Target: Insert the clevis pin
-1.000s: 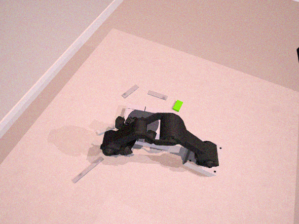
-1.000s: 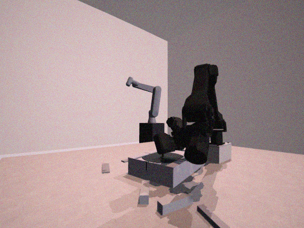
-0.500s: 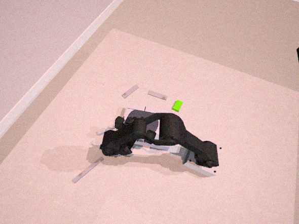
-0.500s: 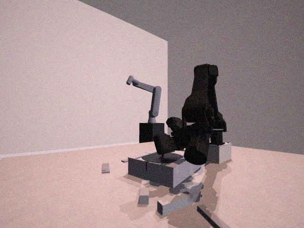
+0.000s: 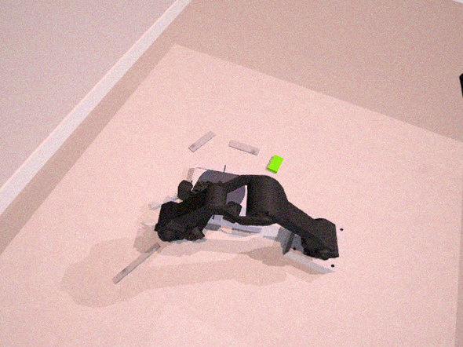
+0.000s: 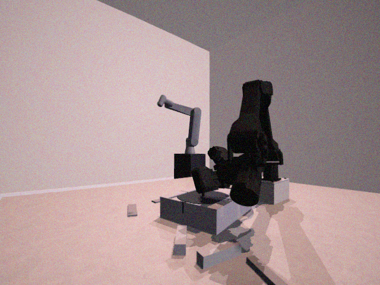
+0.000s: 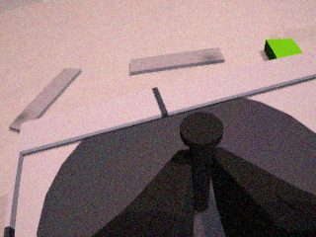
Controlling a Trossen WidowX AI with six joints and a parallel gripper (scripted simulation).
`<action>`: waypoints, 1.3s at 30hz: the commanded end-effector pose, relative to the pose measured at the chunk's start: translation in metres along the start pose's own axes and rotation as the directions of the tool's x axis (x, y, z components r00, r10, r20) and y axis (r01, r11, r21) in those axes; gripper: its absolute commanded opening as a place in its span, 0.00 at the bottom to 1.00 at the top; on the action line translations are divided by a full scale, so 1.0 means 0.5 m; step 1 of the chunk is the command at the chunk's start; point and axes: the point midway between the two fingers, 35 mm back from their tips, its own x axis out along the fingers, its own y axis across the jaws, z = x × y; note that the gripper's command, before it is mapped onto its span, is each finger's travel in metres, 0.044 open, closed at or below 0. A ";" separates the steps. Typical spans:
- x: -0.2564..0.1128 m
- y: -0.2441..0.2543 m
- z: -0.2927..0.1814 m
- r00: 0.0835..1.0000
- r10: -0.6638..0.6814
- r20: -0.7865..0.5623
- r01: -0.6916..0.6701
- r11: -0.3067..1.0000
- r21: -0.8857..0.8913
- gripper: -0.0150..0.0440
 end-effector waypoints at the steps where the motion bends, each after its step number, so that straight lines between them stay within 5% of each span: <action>1: 0.000 0.000 0.000 1.000 0.000 0.000 0.000 1.000 0.000 0.25; 39: 0.007 0.001 -0.009 1.000 0.002 0.001 -0.002 1.000 0.000 0.25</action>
